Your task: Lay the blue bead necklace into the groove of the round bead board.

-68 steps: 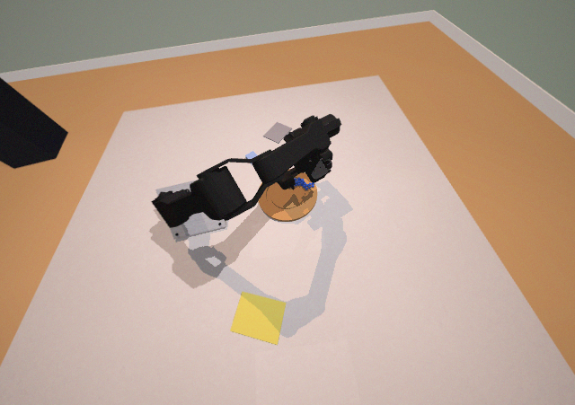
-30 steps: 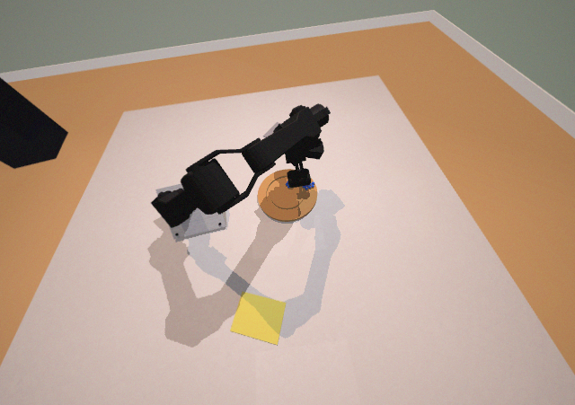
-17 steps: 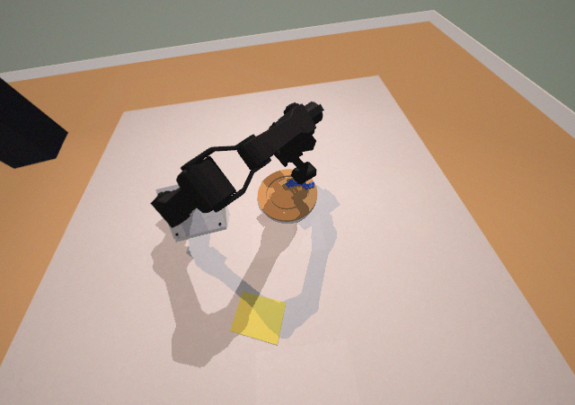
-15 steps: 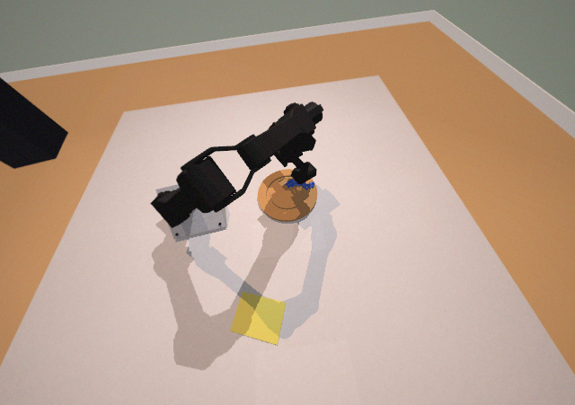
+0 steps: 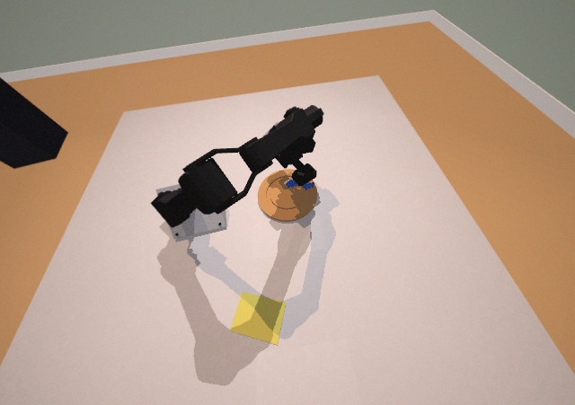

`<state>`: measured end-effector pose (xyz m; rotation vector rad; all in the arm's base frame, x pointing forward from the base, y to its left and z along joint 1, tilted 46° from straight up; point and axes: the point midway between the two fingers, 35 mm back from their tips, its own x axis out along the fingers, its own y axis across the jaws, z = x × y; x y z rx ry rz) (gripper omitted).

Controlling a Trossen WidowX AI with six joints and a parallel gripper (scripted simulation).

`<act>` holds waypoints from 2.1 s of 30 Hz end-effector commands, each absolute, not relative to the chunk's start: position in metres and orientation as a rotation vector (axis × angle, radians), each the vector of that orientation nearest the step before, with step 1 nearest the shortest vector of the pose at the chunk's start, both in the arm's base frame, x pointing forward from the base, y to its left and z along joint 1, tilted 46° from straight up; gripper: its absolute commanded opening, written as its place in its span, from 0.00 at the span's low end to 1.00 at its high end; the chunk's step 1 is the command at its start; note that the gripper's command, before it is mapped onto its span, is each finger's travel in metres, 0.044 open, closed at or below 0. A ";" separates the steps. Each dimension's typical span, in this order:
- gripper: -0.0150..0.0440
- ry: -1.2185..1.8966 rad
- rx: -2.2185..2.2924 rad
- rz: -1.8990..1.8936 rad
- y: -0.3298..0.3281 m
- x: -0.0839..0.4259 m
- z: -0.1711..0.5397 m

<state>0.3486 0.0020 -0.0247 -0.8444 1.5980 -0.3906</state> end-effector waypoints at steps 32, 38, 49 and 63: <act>0.54 1.606 -0.846 -0.391 -0.019 0.347 -0.044; 0.44 1.606 -0.846 -0.391 -0.019 0.347 -0.044; 0.32 1.606 -0.846 -0.391 -0.019 0.347 -0.044; 0.25 1.606 -0.846 -0.391 -0.019 0.347 -0.044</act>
